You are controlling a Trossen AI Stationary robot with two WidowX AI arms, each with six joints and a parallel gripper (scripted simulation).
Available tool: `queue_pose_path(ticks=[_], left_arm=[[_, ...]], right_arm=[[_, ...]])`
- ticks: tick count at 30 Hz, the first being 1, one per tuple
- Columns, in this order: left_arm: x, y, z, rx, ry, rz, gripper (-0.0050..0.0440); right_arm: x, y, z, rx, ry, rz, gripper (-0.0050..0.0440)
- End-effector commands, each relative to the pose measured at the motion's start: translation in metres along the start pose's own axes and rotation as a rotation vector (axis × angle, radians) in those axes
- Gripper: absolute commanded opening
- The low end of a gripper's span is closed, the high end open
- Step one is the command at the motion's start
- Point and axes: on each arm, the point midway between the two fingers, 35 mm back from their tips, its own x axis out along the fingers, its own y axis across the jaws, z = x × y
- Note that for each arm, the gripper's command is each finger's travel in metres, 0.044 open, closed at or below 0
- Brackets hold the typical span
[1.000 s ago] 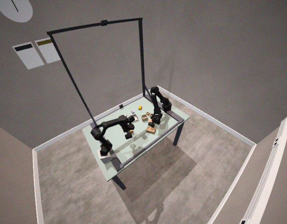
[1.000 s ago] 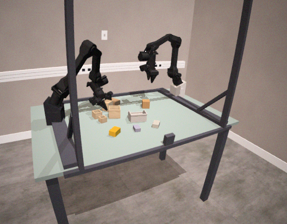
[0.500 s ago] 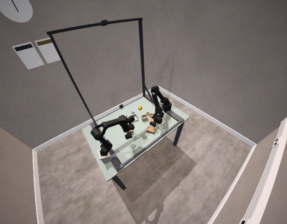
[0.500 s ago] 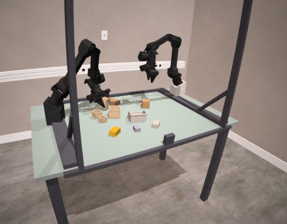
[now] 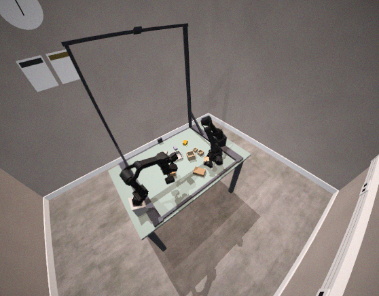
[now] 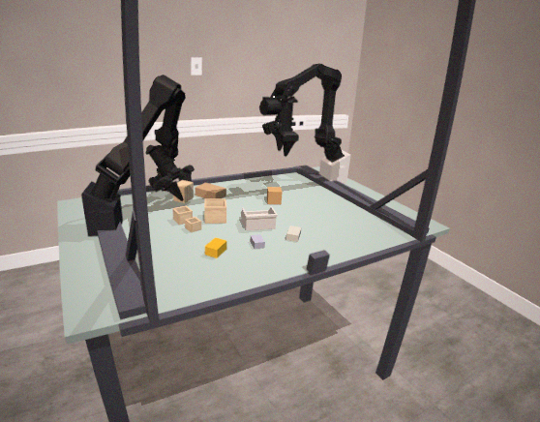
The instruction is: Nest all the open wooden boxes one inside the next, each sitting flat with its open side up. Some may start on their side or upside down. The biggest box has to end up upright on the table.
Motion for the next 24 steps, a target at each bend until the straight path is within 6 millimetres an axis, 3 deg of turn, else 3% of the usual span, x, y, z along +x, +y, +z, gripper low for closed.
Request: queue_pose_path(ticks=[1, 11, 24], left_arm=[[-0.003, 0.0, 0.003, 0.008, 0.007, 0.011, -0.005], [0.013, 0.003, 0.015, 0.0, 0.008, 0.016, -0.005], [0.007, 0.0, -0.003, 0.02, -0.229, 0.006, -0.005]], right_arm=[[-0.004, 0.0, 0.003, 0.01, -0.017, 0.004, 0.04], [-0.004, 0.0, 0.003, 0.01, -0.017, 0.004, 0.04], [-0.004, 0.0, 0.003, 0.01, -0.017, 0.004, 0.04]])
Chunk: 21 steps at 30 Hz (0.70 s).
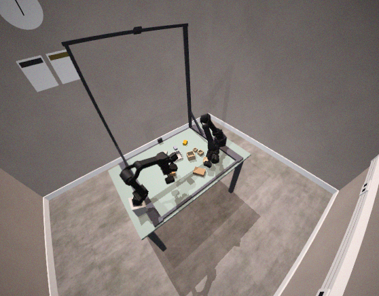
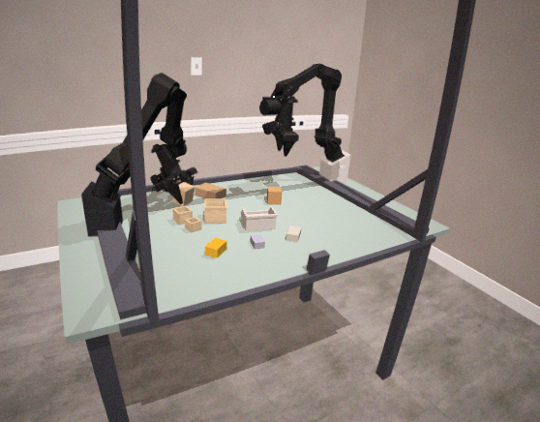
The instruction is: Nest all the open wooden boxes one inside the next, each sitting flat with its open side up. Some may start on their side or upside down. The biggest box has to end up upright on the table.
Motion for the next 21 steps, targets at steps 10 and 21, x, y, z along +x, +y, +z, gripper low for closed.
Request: queue_pose_path(ticks=[10, 21], left_arm=[[-0.003, -0.007, -0.016, 0.017, -0.23, -0.026, -0.005], [0.0, -0.008, -0.027, 0.014, -0.45, -0.033, -0.005]], right_arm=[[-0.004, 0.0, 0.003, 0.01, -0.017, 0.004, 0.04], [-0.004, 0.0, 0.003, 0.01, -0.017, 0.004, 0.04]])
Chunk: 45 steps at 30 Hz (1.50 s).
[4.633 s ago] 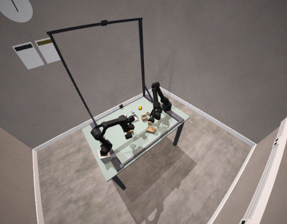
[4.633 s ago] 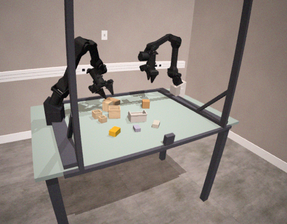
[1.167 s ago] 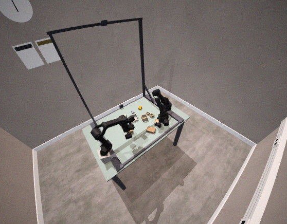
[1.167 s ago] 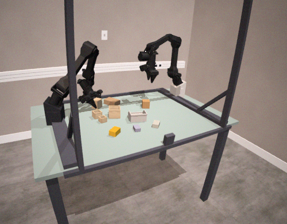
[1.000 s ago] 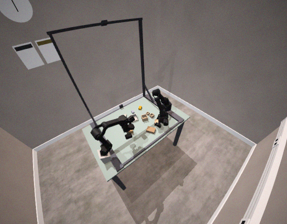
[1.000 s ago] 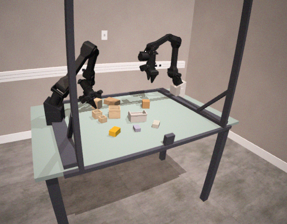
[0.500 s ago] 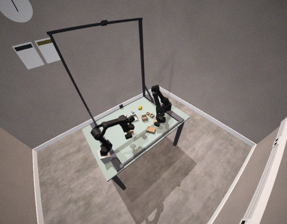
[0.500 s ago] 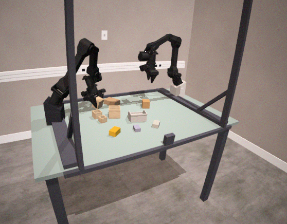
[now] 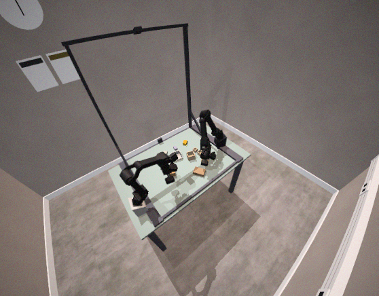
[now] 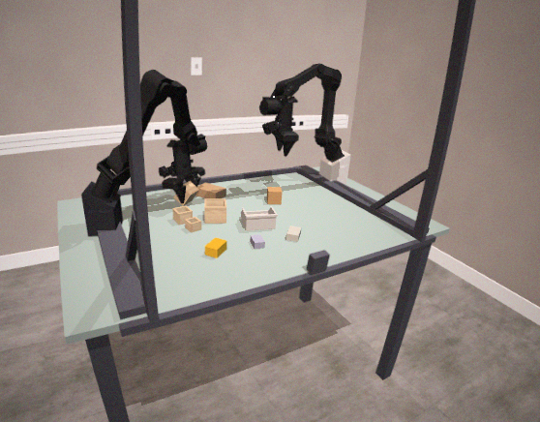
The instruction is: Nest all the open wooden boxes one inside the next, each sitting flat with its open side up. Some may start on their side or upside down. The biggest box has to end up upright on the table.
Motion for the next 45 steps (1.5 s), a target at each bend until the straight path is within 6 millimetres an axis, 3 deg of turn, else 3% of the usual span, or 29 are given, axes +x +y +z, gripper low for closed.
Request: queue_pose_path(ticks=[1, 45], left_arm=[[-0.007, -0.006, -0.01, 0.015, -0.065, -0.029, -0.005], [0.015, -0.002, -0.04, 0.0, -0.898, -0.011, -0.005]], right_arm=[[-0.004, 0.0, 0.003, 0.01, -0.017, 0.004, 0.04], [-0.004, 0.0, 0.003, 0.01, -0.017, 0.004, 0.04]])
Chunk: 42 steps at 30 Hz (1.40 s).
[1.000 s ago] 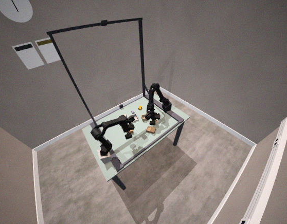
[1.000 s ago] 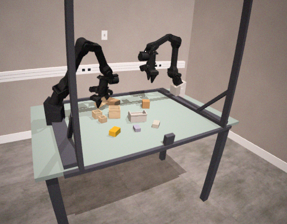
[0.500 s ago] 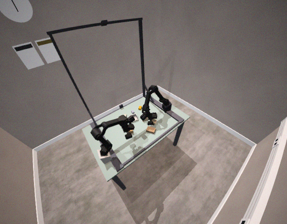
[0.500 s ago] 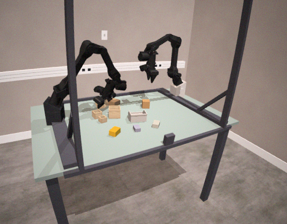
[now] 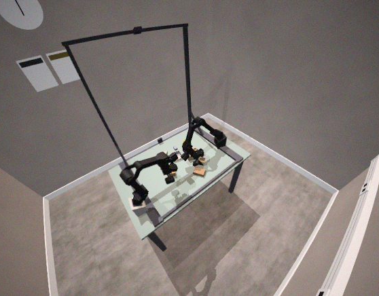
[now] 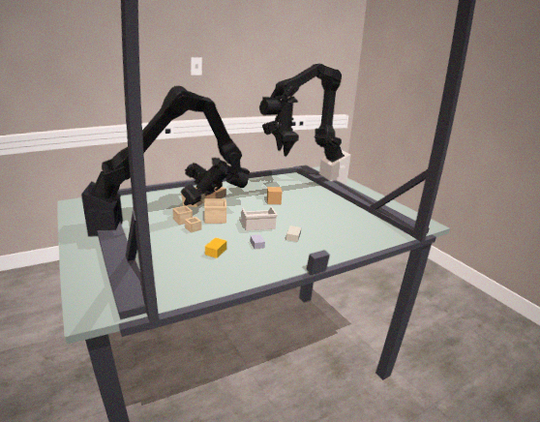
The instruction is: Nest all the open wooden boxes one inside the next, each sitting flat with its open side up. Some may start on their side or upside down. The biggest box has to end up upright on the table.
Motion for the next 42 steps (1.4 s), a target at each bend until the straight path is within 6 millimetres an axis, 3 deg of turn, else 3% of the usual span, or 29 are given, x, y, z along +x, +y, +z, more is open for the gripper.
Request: queue_pose_path(ticks=[1, 9, 10, 17, 19, 28, 42], left_arm=[[-0.0027, -0.0028, -0.0029, -0.009, -0.048, -0.004, -0.005], [0.0015, -0.0025, -0.0112, -0.009, -0.126, -0.004, -0.005], [0.0015, -0.0025, -0.0111, -0.009, -0.126, -0.004, 0.0024], [-0.0006, -0.0028, -0.0083, -0.011, -0.122, -0.007, 0.0192], [-0.0006, -0.0028, -0.0083, -0.011, -0.122, -0.007, 0.0192], [-0.0006, -0.0028, -0.0083, -0.011, -0.122, -0.007, 0.04], [-0.0006, -0.0028, -0.0083, -0.011, -0.122, -0.007, 0.04]], right_arm=[[-0.0044, -0.0004, 0.0027, 0.01, -0.017, 0.004, 0.04], [-0.0044, -0.0004, 0.0027, 0.01, -0.017, 0.004, 0.04], [-0.0044, -0.0004, 0.0027, 0.01, -0.017, 0.004, 0.04], [-0.0044, -0.0004, 0.0027, 0.01, -0.017, 0.004, 0.04], [-0.0044, -0.0004, 0.0027, 0.01, -0.017, 0.004, 0.04], [-0.0044, -0.0004, 0.0027, 0.01, -0.017, 0.004, 0.04], [-0.0044, -0.0004, 0.0027, 0.01, -0.017, 0.004, 0.04]])
